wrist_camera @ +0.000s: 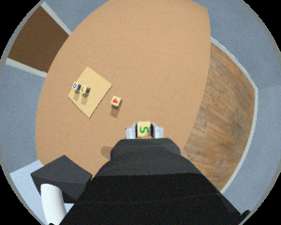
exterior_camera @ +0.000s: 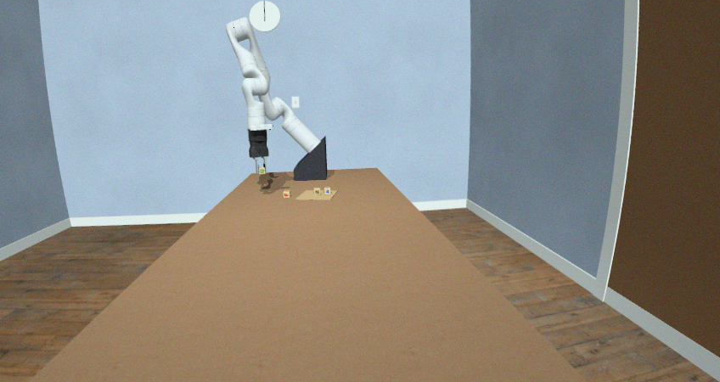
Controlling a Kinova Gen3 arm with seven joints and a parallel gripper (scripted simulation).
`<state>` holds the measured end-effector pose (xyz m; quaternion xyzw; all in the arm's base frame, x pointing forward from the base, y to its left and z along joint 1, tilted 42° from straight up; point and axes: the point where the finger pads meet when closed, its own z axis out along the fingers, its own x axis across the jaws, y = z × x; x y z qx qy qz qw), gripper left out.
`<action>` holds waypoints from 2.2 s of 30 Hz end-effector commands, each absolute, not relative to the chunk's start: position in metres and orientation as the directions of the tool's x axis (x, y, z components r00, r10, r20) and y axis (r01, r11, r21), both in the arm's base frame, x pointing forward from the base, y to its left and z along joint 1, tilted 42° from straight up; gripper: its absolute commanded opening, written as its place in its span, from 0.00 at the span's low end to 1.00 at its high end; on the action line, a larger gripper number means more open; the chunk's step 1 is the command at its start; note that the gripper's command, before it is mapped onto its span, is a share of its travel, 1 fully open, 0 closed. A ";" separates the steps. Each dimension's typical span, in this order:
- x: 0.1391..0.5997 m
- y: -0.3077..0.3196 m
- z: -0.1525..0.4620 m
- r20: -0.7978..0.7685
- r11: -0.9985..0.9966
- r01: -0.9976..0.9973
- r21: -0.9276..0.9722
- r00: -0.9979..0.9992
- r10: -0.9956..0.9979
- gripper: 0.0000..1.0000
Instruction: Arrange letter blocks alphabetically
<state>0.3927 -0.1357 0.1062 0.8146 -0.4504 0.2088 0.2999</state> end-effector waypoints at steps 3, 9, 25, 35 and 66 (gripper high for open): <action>0.395 -0.132 0.107 0.609 -0.420 -0.857 0.300 0.511 -0.607 0.49; 0.395 -0.132 0.107 0.609 -0.420 -0.857 0.300 0.511 -0.607 0.49; 0.395 -0.132 0.106 0.607 -0.425 -0.853 0.304 0.517 -0.603 0.49; 0.403 -0.106 0.086 0.531 -0.544 -0.723 0.425 0.686 -0.497 0.49; 0.393 0.003 -0.012 -0.029 -0.726 0.120 0.677 0.990 0.137 0.49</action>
